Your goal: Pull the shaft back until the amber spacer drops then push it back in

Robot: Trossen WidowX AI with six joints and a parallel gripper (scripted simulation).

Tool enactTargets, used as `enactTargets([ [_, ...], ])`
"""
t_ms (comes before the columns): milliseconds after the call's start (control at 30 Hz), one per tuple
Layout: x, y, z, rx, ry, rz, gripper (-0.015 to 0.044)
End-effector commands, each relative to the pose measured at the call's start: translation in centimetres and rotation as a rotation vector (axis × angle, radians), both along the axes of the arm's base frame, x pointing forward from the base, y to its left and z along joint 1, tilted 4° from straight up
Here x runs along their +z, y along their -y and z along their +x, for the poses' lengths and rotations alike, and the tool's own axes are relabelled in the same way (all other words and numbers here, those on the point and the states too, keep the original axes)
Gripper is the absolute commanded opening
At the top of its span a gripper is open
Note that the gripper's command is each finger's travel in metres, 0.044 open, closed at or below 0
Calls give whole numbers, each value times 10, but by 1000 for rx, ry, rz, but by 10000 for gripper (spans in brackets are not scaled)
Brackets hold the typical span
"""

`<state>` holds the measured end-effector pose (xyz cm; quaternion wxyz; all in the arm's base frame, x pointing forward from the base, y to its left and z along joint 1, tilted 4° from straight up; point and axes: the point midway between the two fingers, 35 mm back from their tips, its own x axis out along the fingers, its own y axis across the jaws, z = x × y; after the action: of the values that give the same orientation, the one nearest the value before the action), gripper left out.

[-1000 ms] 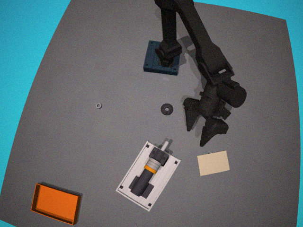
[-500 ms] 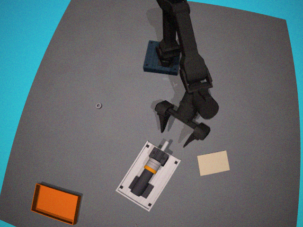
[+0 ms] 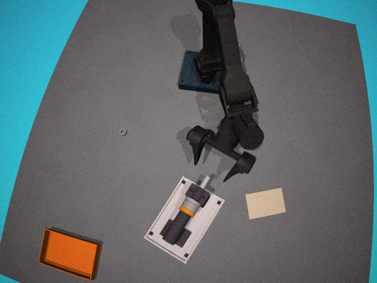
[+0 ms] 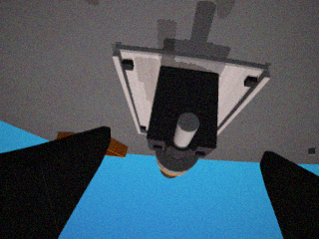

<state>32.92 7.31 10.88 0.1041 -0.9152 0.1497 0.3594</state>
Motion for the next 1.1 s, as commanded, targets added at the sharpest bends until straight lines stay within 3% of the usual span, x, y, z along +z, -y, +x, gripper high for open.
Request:
enactTargets([
  [0,0,0,0,7,-2,-3,440],
  [800,0,0,1,9,-9,-3,440],
  [1067,4,2,26,52,-300,44,440],
])
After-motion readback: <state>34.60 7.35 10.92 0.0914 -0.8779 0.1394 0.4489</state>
